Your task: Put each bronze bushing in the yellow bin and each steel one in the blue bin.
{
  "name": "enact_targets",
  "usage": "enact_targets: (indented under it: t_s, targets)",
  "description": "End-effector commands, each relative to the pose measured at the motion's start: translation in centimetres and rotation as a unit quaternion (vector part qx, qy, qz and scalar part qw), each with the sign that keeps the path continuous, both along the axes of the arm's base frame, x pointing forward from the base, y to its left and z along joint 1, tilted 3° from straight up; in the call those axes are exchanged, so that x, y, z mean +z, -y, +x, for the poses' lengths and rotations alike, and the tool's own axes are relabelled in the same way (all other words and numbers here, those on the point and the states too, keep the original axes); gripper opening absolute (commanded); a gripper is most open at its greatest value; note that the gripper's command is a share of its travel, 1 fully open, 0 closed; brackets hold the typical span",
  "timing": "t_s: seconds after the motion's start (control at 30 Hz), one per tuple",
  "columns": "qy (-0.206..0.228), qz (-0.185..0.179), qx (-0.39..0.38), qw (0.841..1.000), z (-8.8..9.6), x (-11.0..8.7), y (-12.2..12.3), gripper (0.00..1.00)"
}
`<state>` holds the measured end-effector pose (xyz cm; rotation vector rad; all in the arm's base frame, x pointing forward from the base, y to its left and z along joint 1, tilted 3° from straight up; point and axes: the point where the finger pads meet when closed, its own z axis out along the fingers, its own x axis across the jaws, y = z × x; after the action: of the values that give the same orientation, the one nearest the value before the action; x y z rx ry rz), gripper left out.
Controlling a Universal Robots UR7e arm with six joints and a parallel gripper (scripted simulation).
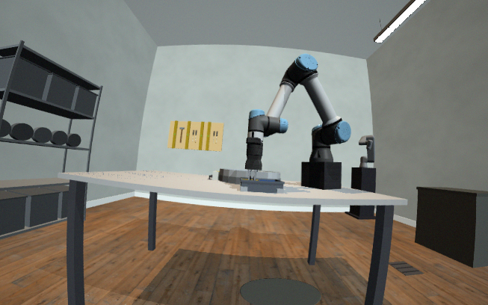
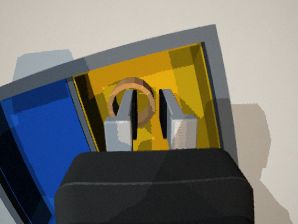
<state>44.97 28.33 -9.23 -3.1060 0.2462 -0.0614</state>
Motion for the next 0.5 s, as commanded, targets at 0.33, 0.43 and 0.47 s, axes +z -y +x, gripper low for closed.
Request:
enact_targets:
  t_s: [0.33, 0.43, 0.47]
  targets:
    - [0.001, 0.000, 0.000, 1.000, 0.03, 0.49, -0.01, 0.42]
    - [0.001, 0.000, 0.000, 1.000, 0.02, 0.68, 0.00, 0.42]
    - [0.001, 0.000, 0.000, 1.000, 0.02, 0.68, 0.00, 0.42]
